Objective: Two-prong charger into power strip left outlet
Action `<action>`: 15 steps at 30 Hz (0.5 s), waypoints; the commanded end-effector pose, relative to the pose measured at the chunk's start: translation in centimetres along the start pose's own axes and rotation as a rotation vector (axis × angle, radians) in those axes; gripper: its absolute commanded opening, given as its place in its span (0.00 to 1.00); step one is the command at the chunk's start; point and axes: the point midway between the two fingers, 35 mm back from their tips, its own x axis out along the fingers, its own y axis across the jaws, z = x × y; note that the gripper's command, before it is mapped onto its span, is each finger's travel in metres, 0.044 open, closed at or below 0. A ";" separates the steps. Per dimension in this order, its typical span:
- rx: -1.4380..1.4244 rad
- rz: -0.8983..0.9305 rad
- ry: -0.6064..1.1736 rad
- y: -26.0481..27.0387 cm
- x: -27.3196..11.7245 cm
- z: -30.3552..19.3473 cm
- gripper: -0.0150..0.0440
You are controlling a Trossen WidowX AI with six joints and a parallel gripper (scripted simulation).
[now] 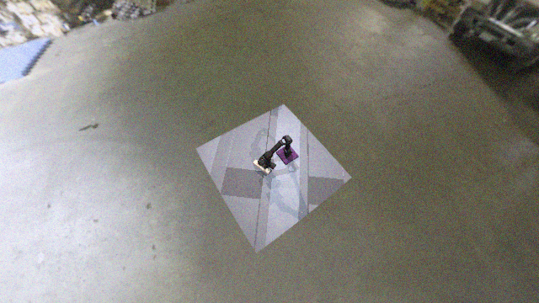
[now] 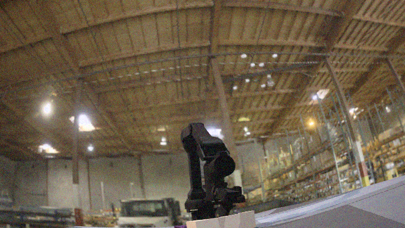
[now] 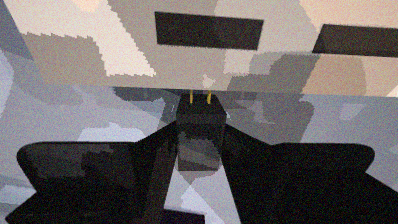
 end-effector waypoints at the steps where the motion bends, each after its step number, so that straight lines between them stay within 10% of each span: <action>1: 0.006 -0.002 0.001 0.0 0.0 0.0 0.25; 15: 0.006 -0.002 0.001 0.0 -0.1 0.4 0.25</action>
